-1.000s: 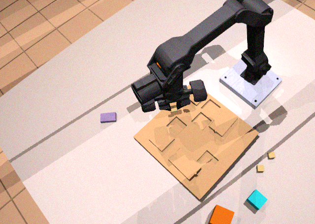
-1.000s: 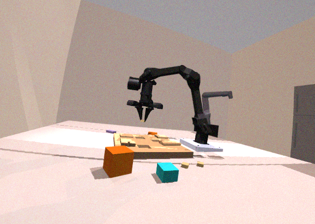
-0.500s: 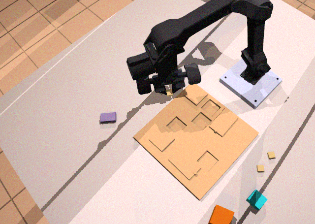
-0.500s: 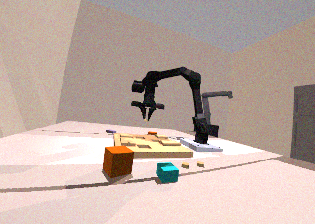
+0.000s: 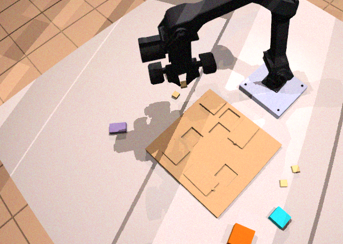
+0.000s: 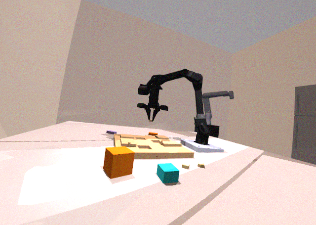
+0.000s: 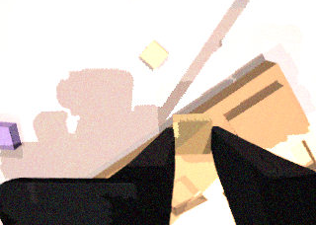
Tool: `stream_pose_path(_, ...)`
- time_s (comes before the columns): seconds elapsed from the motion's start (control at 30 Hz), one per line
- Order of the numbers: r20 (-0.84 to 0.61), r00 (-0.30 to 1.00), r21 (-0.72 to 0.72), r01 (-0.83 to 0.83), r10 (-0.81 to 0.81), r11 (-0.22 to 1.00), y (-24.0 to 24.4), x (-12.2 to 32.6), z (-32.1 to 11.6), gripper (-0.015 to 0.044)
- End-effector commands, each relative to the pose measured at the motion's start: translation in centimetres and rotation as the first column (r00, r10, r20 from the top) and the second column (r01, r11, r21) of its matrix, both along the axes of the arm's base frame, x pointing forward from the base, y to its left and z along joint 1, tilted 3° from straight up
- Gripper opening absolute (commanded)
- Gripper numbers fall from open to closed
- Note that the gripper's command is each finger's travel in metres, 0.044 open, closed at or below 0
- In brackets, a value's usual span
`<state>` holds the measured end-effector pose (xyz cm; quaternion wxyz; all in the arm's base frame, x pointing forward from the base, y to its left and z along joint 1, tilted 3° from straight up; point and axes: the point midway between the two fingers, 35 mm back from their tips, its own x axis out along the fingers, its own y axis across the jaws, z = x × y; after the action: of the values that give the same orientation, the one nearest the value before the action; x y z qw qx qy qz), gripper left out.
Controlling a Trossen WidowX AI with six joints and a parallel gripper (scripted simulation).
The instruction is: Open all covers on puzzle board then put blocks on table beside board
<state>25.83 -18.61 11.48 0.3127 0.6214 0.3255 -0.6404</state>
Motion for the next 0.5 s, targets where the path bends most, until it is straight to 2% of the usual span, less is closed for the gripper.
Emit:
stream_pose_path(0.0, 0.004, 1.0, -0.009, -0.001, 0.001, 1.0, -1.1, -1.3, 0.2, 0.008)
stream_pose_path(0.47, -0.002, 1.0, -0.011, -0.001, 0.001, 1.0, -3.9, -5.9, 0.2, 0.008)
